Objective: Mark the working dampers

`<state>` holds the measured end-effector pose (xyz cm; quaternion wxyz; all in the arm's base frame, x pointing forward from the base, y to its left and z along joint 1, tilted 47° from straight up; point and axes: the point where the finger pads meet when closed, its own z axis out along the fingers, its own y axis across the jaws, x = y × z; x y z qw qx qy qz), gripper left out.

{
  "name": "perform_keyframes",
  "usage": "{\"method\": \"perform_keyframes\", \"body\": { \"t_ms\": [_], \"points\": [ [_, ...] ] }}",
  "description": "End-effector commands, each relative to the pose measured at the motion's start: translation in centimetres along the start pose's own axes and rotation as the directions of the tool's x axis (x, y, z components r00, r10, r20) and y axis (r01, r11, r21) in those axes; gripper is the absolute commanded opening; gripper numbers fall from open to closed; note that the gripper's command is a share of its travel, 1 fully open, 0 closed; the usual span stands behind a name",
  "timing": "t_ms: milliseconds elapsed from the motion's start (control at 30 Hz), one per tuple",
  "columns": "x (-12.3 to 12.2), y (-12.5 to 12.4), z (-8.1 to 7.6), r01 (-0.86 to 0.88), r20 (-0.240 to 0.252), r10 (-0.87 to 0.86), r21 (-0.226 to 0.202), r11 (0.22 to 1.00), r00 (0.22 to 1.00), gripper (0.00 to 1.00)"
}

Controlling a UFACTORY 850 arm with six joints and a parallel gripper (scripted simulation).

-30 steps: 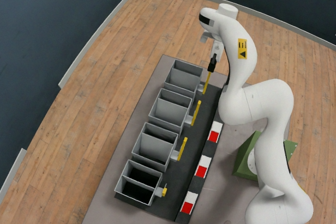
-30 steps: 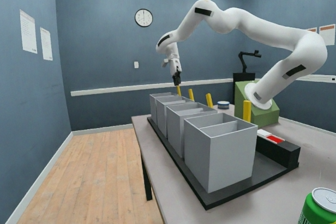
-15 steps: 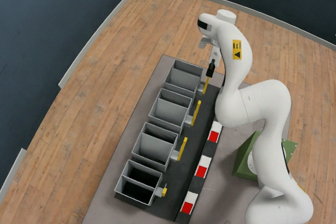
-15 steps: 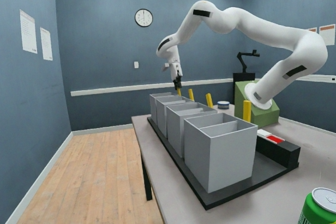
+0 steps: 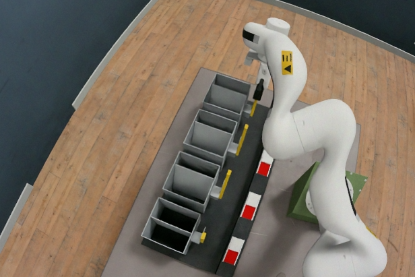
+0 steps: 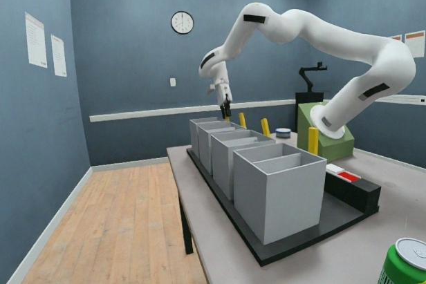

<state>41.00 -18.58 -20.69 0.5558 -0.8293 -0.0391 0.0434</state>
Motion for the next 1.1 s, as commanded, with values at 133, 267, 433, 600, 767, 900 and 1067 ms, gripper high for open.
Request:
{"method": "perform_keyframes", "body": {
  "t_ms": [133, 267, 433, 600, 767, 900, 1067],
  "points": [
    [0.08, 0.0, 0.32, 0.001, -0.002, -0.001, -0.002, 1.0, 1.0, 0.39],
    [0.08, 0.0, 0.32, 0.001, -0.002, -0.001, -0.002, 1.0, 1.0, 0.39],
    [0.08, 0.0, 0.32, 0.001, -0.002, -0.001, -0.002, 1.0, 1.0, 0.39],
    [0.08, 0.0, 0.32, 0.001, -0.002, -0.001, -0.002, 1.0, 1.0, 0.19],
    [0.08, 0.0, 0.32, 0.001, -0.002, -0.001, -0.002, 1.0, 1.0, 0.19],
    [0.08, 0.0, 0.32, 0.001, -0.002, -0.001, -0.002, 1.0, 1.0, 0.19],
    [0.08, 0.0, 0.32, 0.001, -0.002, -0.001, -0.002, 1.0, 1.0, 0.19]
  ]
}}
